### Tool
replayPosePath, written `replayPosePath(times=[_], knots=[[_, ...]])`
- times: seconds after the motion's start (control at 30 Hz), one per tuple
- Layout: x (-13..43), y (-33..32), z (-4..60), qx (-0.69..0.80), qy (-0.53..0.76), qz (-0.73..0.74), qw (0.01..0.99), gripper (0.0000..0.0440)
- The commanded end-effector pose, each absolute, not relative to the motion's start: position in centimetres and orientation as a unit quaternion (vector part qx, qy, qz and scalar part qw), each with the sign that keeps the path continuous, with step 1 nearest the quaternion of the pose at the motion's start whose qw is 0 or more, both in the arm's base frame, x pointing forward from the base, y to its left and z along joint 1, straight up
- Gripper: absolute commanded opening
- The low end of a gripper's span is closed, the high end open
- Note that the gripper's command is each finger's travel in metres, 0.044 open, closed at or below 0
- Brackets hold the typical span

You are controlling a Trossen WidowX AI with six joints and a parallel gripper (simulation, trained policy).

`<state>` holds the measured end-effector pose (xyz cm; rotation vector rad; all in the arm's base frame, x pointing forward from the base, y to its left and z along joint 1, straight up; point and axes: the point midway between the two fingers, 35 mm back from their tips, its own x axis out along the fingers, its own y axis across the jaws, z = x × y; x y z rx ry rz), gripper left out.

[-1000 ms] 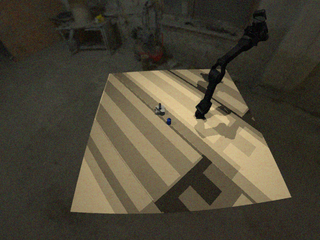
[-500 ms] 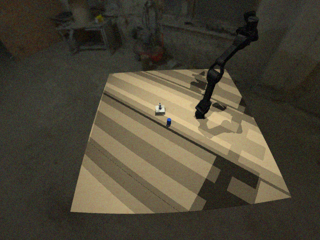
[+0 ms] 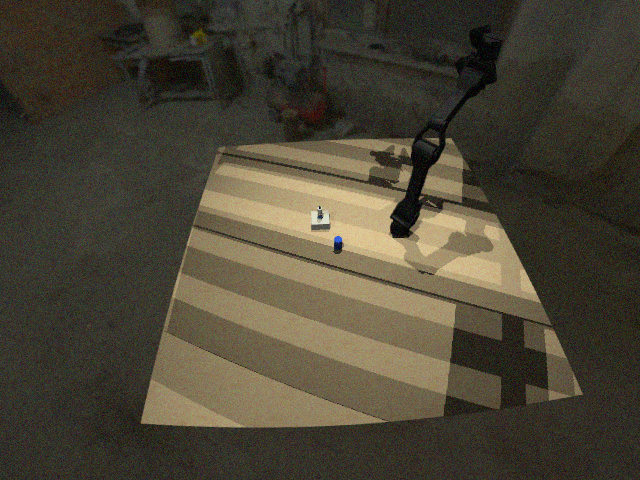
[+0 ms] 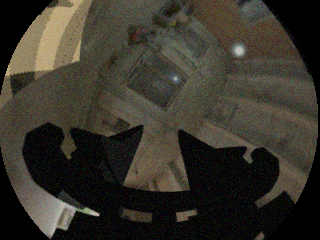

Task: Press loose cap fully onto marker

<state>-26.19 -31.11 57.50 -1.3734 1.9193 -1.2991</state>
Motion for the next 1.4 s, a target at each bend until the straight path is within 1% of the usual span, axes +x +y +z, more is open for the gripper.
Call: replayPosePath(times=[0.0, 0.6, 1.37], knots=[[-25.3, -32.2, 56.5, -0.499, 0.693, -0.461, 0.24, 0.0262], [-19.7, -36.8, 52.6, -0.522, 0.672, -0.42, 0.317, 0.028], [-11.8, -41.0, 47.3, -0.54, 0.644, -0.357, 0.407, 0.0287]])
